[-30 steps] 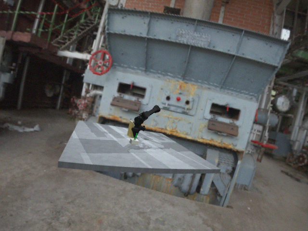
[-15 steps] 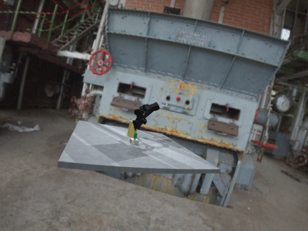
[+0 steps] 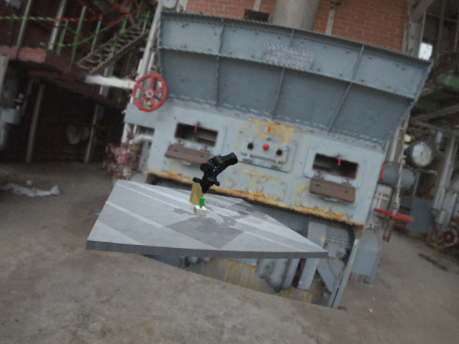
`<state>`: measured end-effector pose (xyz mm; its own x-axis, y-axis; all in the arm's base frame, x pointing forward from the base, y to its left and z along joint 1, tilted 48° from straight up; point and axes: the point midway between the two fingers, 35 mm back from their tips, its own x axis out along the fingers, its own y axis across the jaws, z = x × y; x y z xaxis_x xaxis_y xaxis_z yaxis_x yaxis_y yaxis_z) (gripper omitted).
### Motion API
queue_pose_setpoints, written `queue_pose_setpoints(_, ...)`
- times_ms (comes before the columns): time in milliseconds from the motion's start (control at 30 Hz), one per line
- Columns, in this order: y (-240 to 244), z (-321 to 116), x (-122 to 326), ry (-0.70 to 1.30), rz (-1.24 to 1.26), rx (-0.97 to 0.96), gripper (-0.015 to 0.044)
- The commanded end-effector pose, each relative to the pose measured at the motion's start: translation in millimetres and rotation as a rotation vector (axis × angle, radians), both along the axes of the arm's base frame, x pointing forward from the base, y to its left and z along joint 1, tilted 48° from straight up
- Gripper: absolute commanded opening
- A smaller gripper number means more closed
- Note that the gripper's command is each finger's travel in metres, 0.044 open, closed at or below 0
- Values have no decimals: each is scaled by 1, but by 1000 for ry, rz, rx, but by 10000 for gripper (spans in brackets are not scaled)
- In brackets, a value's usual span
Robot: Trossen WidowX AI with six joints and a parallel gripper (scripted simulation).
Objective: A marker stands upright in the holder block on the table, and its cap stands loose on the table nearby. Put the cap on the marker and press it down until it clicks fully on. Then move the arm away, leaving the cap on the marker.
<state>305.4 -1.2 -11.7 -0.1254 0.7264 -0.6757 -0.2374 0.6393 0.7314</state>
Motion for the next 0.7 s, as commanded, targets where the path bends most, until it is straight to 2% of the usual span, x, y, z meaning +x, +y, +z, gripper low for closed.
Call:
queue_pose_setpoints(0, 1, -1, -1, 95, -87, -13, 0)
queue_pose_setpoints(667, 12, -11, -3, 95, -87, -12, 0)
